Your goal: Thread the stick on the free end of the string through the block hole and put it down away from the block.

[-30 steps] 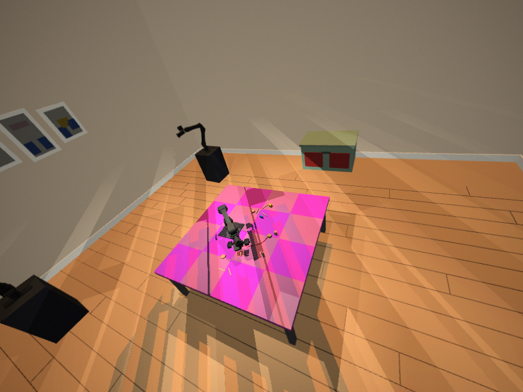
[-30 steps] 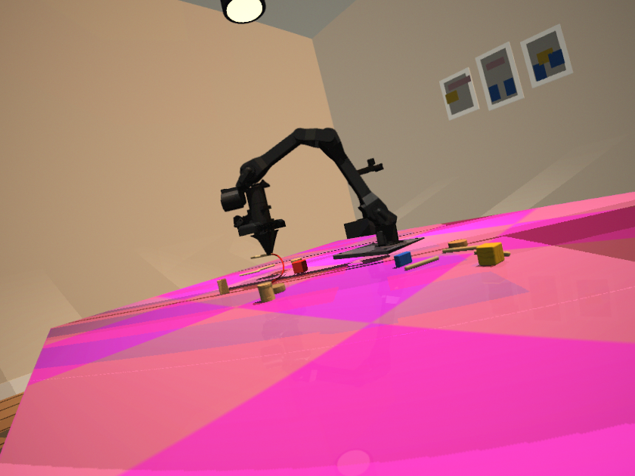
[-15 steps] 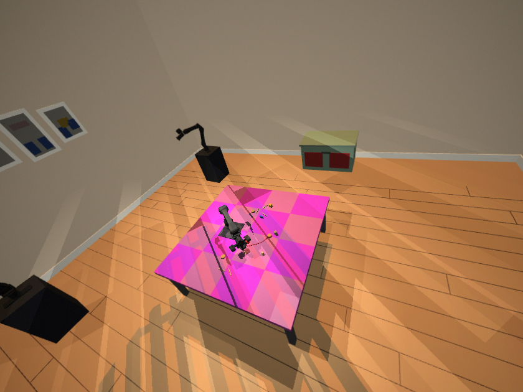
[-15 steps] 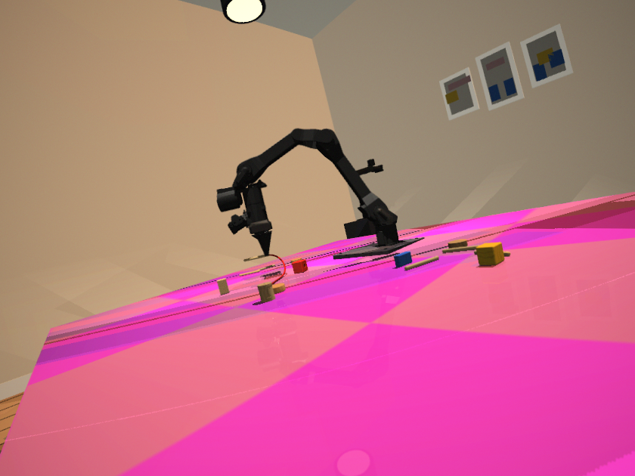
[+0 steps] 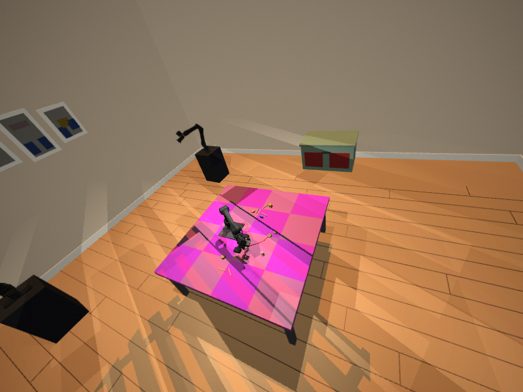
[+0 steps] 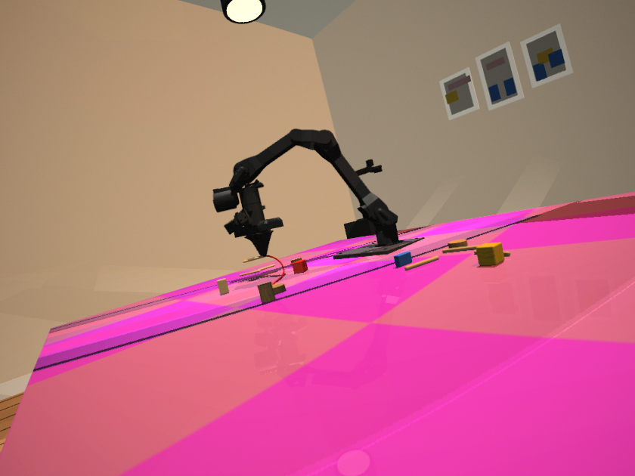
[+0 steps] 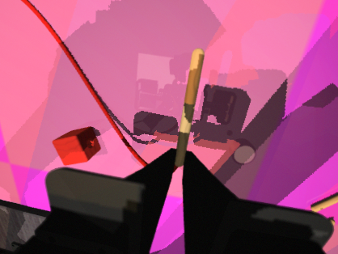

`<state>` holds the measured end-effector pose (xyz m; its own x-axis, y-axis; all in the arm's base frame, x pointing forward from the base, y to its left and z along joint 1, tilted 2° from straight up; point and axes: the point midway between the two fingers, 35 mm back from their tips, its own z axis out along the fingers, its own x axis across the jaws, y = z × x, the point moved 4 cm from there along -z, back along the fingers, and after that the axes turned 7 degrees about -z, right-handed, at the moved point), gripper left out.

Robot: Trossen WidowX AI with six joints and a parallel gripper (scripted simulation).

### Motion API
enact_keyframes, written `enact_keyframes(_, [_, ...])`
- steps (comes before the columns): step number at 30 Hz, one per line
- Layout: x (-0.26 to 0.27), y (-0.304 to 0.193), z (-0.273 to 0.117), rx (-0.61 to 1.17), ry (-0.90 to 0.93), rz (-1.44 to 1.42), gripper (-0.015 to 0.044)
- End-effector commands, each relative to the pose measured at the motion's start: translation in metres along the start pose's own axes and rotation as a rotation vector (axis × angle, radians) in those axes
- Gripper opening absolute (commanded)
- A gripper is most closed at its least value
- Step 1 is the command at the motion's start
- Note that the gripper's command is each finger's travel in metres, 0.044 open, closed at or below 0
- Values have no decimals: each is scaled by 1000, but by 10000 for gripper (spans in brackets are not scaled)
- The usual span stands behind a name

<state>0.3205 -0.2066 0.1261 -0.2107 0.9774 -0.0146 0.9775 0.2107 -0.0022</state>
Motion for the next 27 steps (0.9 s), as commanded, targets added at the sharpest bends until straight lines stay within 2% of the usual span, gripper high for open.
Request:
enact_keyframes(1, [1, 5, 1, 0, 2, -153, 0])
enact_keyframes(27, [7, 30, 1, -1, -1, -1115, 0])
